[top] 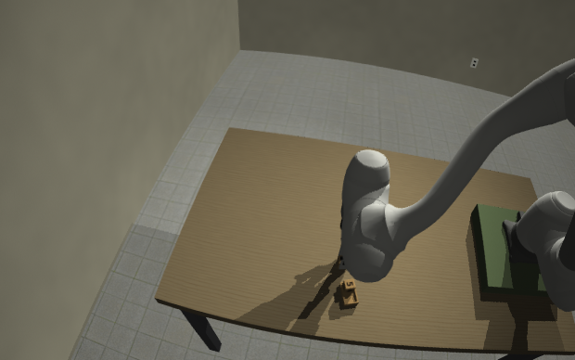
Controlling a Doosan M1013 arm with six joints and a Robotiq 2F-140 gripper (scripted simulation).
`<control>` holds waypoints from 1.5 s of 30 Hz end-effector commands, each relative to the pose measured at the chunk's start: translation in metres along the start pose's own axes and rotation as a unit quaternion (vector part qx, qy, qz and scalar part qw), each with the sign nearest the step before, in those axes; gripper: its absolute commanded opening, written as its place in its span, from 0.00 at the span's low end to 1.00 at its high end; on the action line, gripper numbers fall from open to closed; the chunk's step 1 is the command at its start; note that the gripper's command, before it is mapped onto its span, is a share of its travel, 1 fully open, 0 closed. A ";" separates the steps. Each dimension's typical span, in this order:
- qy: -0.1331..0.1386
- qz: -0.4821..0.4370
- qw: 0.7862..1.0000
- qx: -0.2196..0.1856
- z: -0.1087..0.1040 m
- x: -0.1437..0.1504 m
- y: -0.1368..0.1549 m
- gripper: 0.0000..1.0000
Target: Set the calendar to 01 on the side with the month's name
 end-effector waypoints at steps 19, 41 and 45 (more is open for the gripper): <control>0.000 0.000 1.000 0.000 0.000 0.000 0.000 0.25; 0.000 0.000 1.000 0.000 -0.070 0.000 0.000 0.25; 0.000 0.000 1.000 0.000 -0.093 0.000 0.000 0.25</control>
Point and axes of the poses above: the point where the finger pads meet when closed, its own z axis out along the fingers, its own x axis across the jaws, y = z × x, the point moved 7 cm from there along -z, back along the fingers, and after that the axes turned 15 degrees about -z, right-handed, at the moved point
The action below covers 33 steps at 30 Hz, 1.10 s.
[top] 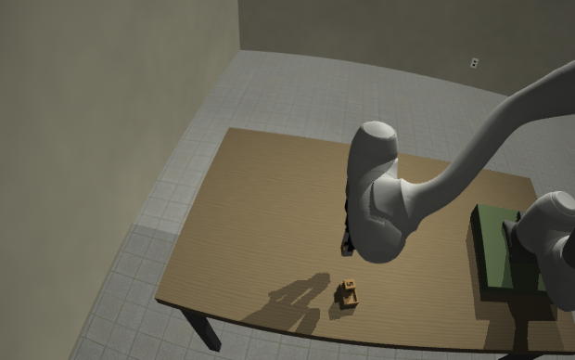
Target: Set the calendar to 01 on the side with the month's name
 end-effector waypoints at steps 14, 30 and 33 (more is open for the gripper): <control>0.000 0.000 1.000 0.000 -0.019 0.000 0.000 0.25; 0.000 -0.272 0.962 0.000 -0.022 0.041 0.010 0.25; 0.000 -0.324 0.946 0.000 -0.023 0.050 0.011 0.25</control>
Point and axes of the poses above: the point where the finger pads meet when closed, its own z axis out along the fingers, its own x axis across the jaws, y = z × x, the point moved 7 cm from there along -z, back along the fingers, and after that the axes turned 15 degrees about -z, right-handed, at the moved point
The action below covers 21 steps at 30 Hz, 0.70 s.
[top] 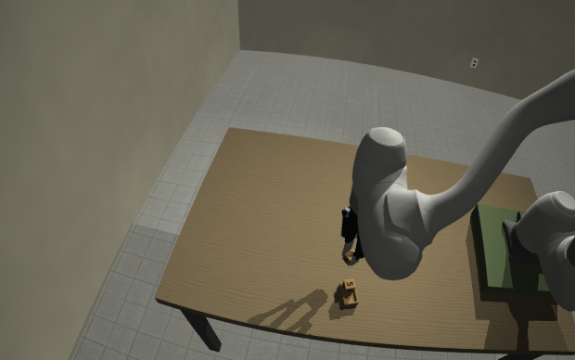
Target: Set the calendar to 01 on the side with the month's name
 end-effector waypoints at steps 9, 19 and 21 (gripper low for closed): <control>0.002 -0.226 0.974 -0.004 -0.003 0.026 0.022 0.25; 0.001 -0.410 0.912 -0.004 -0.006 0.049 0.041 0.25; 0.001 -0.445 0.896 -0.004 -0.007 0.054 0.045 0.25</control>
Point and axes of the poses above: the point where the finger pads meet when closed, its own z axis out along the fingers, its own x axis across the jaws, y = z × x, the point moved 7 cm from there along -z, back along the fingers, and after that the axes turned 15 degrees about -z, right-handed, at the moved point
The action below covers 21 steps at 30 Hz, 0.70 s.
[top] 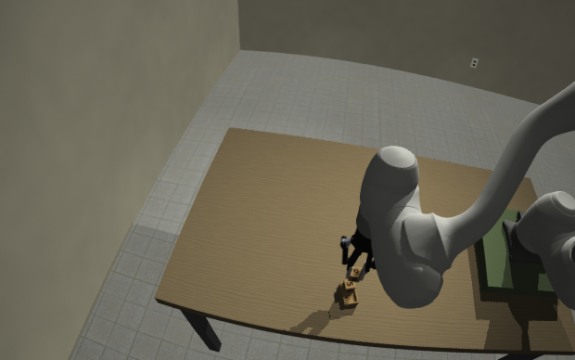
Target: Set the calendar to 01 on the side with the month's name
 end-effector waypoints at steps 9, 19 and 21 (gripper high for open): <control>0.000 -0.164 0.986 -0.004 -0.002 0.003 0.024 0.25; 0.000 -0.165 0.986 -0.004 -0.002 0.003 0.024 0.25; 0.000 -0.165 0.986 -0.004 -0.002 0.003 0.024 0.25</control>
Point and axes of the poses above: the point where the finger pads meet when closed, its own z axis out along the fingers, its own x axis across the jaws, y = z × x, the point moved 7 cm from there along -z, back along the fingers, and after that the axes turned 15 degrees about -z, right-handed, at the moved point
